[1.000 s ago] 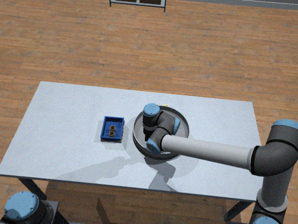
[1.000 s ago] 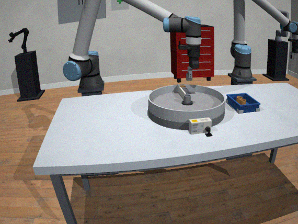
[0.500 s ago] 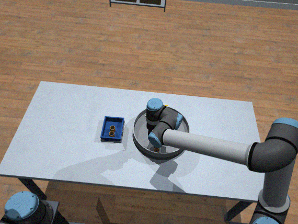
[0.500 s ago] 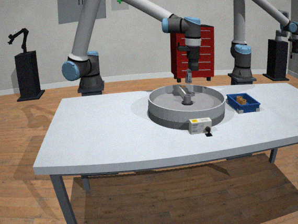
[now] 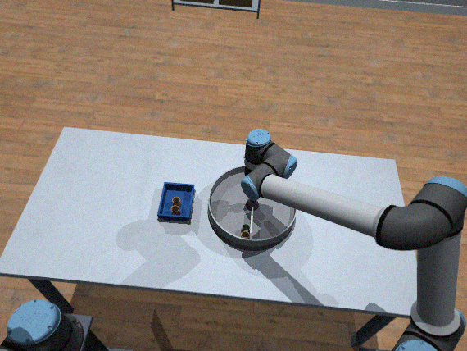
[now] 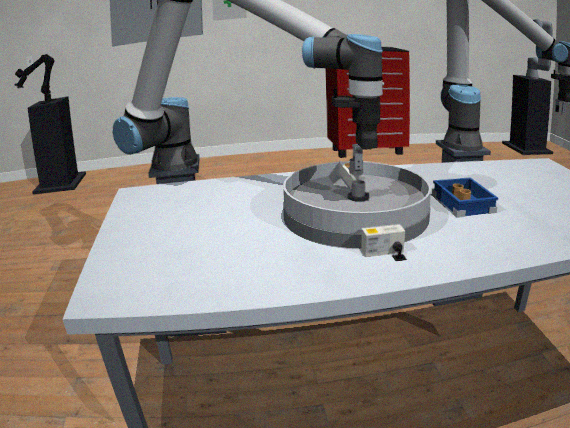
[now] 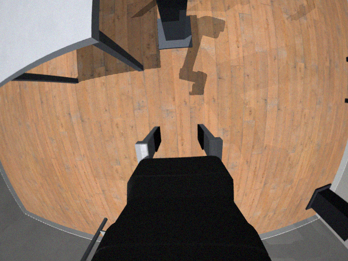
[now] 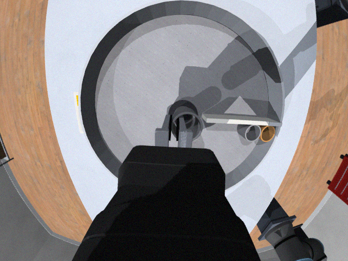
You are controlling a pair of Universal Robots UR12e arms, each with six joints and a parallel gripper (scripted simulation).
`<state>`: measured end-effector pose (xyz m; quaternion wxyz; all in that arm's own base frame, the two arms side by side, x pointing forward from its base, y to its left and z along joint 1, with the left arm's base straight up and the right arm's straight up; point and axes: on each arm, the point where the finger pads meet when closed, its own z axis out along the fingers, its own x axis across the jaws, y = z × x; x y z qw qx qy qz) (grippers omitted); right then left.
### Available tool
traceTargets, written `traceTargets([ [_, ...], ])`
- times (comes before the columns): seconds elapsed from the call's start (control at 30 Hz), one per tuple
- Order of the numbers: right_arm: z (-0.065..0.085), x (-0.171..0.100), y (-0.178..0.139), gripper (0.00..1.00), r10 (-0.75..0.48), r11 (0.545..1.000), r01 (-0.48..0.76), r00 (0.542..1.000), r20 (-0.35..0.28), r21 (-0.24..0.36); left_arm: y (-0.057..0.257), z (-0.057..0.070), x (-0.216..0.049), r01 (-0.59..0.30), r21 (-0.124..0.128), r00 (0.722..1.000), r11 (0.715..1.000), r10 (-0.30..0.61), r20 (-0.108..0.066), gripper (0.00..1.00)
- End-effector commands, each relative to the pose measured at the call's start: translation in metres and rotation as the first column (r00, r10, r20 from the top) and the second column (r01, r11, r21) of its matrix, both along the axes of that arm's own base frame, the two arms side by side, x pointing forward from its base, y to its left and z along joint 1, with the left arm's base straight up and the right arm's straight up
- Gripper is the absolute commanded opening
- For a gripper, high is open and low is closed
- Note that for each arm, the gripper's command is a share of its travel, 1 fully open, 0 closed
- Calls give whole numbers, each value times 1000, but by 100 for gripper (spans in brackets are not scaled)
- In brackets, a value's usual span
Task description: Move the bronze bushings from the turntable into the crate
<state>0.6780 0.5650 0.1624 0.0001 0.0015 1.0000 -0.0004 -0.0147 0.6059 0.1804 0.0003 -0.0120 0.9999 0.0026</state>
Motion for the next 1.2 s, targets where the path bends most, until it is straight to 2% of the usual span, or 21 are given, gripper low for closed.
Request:
traceTargets([
  [0.0,5,-2,10,0,21,1000,-21,1000,2,3,-2,-3,-2,-3,-5,1000,1000,3,0,100],
  [1.17,5,0,6,0,17,1000,-17,1000,1,3,-2,-3,-2,-3,-5,1000,1000,3,0,100],
])
